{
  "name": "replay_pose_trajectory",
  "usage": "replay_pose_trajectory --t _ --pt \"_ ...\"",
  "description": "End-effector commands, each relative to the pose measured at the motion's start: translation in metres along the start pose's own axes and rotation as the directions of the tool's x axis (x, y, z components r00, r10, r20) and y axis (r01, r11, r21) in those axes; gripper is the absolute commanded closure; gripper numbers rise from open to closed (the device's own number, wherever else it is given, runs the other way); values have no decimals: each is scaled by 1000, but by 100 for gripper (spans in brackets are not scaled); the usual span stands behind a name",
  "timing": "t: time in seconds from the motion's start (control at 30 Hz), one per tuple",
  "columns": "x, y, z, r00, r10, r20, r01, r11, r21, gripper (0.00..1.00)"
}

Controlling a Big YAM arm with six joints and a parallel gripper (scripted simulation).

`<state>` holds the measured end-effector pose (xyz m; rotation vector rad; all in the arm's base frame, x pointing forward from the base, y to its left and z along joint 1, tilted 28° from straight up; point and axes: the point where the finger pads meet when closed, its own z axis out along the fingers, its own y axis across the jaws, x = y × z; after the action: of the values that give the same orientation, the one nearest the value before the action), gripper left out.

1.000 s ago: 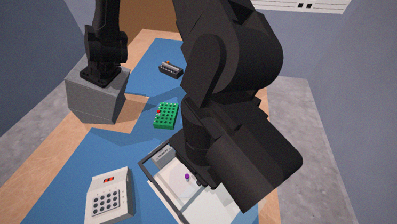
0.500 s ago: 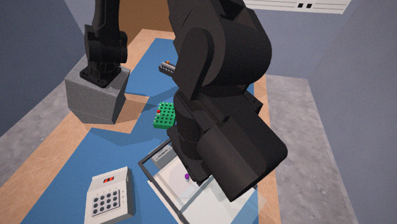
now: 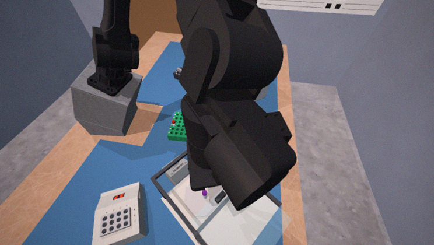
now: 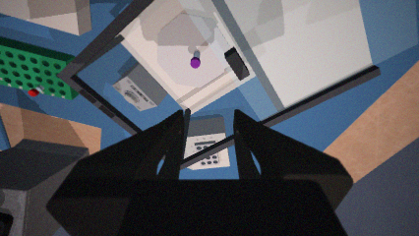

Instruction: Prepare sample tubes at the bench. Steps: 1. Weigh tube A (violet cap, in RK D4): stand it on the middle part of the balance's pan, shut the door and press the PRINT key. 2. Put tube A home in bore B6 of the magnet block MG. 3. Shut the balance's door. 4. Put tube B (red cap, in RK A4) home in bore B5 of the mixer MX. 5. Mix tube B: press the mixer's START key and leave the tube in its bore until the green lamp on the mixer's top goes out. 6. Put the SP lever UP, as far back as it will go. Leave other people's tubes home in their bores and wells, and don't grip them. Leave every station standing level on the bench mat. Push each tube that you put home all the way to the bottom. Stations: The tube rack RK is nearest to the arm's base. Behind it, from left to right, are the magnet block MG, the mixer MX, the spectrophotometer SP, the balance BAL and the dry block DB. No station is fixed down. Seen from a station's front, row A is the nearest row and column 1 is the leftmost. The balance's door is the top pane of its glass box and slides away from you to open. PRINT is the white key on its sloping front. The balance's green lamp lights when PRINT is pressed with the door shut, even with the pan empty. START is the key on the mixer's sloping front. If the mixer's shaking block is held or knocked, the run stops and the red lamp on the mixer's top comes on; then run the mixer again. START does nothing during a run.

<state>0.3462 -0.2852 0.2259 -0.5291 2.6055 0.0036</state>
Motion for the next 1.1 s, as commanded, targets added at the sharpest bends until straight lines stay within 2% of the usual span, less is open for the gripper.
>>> replay_pose_trajectory --t 0.0,0.03,0.07,0.27,0.3,0.47,0.53,0.57,0.73,0.77,0.9,1.07 --pt "-4 -5 -11 991 133 20 -134 990 46 64" --pt "-5 -6 -12 986 165 22 -165 985 46 64" --pt "5 -2 -12 977 210 22 -211 976 47 64" --pt "1 -2 -13 928 372 33 -373 927 45 64" --pt "9 4 -11 912 410 31 -411 911 42 64" --pt "6 5 -9 835 550 36 -551 834 33 64" --pt "6 5 -9 835 550 36 -551 834 33 64" --pt "13 9 -10 812 582 39 -584 811 35 64" --pt "10 10 -9 712 701 43 -702 712 26 64" --pt "17 14 -9 684 728 45 -729 684 26 64" --pt "16 15 -8 584 811 46 -812 583 20 64" --pt "13 14 -7 575 817 45 -818 575 17 64"
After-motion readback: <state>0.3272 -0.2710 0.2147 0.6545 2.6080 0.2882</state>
